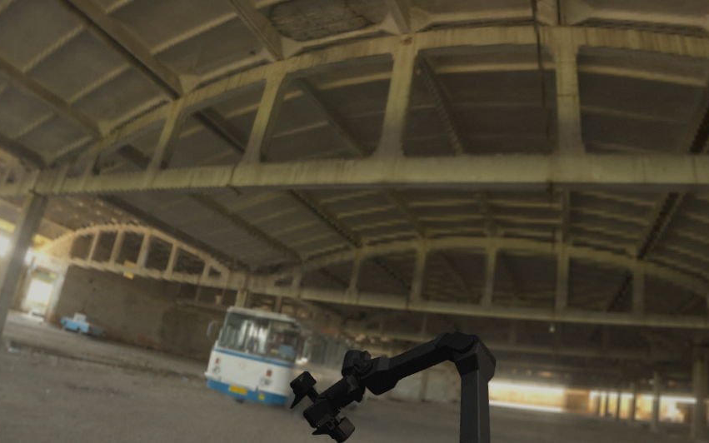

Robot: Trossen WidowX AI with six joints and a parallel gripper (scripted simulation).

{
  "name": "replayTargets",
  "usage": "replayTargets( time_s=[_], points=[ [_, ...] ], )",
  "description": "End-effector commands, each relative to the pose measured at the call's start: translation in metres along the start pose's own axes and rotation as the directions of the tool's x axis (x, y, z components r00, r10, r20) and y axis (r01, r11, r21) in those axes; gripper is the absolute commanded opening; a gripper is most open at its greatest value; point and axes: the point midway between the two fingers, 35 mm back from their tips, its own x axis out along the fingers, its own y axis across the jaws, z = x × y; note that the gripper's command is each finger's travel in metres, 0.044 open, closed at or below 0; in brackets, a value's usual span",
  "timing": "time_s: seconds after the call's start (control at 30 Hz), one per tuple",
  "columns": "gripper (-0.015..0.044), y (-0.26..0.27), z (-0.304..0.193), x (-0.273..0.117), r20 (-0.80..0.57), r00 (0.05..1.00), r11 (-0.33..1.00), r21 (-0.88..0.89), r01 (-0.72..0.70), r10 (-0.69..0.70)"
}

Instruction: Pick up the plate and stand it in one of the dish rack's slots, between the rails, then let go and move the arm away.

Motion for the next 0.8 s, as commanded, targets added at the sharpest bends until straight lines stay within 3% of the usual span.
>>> replayTargets(
  time_s=[0.0,0.4,0.77],
  points=[
    [0.0400,-0.001,0.001,0.000,0.001,1.000,1.000,0.000,0.001,-0.001],
    [0.0400,-0.110,0.088,-0.058,0.208,0.971,0.993,0.062,0.103,-0.114],
    [0.0400,-0.178,0.212,-0.137,0.448,0.890,0.994,0.105,0.039,-0.083]
  ],
)
